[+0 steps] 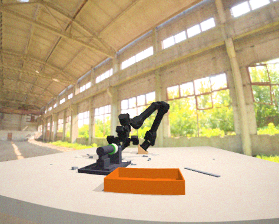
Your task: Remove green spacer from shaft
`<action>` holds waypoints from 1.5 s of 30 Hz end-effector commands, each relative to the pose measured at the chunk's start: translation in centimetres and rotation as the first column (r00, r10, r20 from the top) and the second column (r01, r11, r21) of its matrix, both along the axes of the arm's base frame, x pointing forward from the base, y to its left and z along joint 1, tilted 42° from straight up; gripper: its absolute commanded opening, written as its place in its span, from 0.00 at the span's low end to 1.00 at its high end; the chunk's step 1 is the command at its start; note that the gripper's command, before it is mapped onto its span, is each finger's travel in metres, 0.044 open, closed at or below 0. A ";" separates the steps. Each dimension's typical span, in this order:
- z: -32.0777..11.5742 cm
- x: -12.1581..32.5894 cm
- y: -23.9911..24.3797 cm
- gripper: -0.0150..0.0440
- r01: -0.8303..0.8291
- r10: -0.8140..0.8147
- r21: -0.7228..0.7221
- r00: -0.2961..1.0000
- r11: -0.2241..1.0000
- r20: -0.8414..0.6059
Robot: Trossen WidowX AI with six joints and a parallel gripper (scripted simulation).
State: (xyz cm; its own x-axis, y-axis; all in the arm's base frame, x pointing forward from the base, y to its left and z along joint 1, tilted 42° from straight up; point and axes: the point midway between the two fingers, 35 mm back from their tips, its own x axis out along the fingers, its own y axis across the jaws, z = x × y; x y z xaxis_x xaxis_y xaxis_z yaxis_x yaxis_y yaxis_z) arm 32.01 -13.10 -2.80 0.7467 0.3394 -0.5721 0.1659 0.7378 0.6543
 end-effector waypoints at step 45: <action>0.1 -0.6 0.2 0.25 -0.005 0.005 -0.002 1.000 1.000 0.004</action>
